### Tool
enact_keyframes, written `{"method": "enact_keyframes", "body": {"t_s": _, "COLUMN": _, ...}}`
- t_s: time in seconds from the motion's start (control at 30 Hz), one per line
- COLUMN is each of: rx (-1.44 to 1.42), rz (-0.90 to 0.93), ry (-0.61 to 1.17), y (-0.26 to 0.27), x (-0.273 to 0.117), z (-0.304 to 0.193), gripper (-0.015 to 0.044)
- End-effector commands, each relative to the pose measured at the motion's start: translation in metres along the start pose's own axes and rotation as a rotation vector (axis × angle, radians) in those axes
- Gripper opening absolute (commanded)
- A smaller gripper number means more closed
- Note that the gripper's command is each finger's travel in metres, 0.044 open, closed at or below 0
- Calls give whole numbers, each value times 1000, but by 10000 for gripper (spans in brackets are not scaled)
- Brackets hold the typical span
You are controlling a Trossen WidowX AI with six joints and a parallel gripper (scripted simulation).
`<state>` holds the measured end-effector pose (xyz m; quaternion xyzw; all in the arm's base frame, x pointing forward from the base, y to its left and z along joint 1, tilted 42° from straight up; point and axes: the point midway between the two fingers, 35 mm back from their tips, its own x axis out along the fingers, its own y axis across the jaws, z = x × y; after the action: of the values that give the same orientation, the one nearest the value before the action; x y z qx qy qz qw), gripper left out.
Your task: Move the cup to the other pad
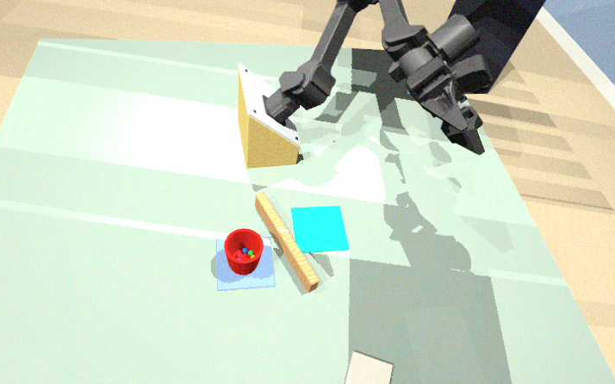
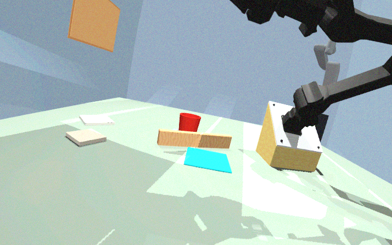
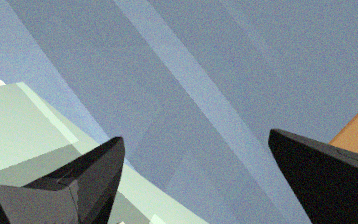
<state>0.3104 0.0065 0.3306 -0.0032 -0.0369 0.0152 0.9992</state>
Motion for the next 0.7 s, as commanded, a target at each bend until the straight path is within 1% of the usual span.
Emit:
{"method": "enact_keyframes", "body": {"t_s": 0.0, "rx": 5, "rz": 0, "ry": 11, "y": -1, "x": 2, "z": -2, "gripper": 374}}
{"method": "enact_keyframes", "body": {"t_s": 0.07, "rx": 49, "rz": -2, "ry": 102, "y": -5, "x": 14, "z": -22, "gripper": 321}}
{"method": "enact_keyframes", "body": {"t_s": 0.17, "rx": 166, "rz": -21, "ry": 307, "y": -18, "x": 35, "z": -68, "gripper": 242}}
{"method": "enact_keyframes", "body": {"t_s": 0.27, "rx": 303, "rz": -61, "ry": 507, "y": -32, "x": 47, "z": -116, "gripper": 164}}
{"method": "enact_keyframes", "body": {"t_s": 0.3, "rx": 353, "rz": -78, "ry": 573, "y": -37, "x": 49, "z": -132, "gripper": 148}}
{"method": "enact_keyframes", "body": {"t_s": 0.47, "rx": 629, "rz": -193, "ry": 891, "y": -58, "x": 47, "z": -209, "gripper": 148}}
{"method": "enact_keyframes", "body": {"t_s": 0.67, "rx": 1013, "rz": -397, "ry": 1238, "y": -76, "x": 20, "z": -290, "gripper": 148}}
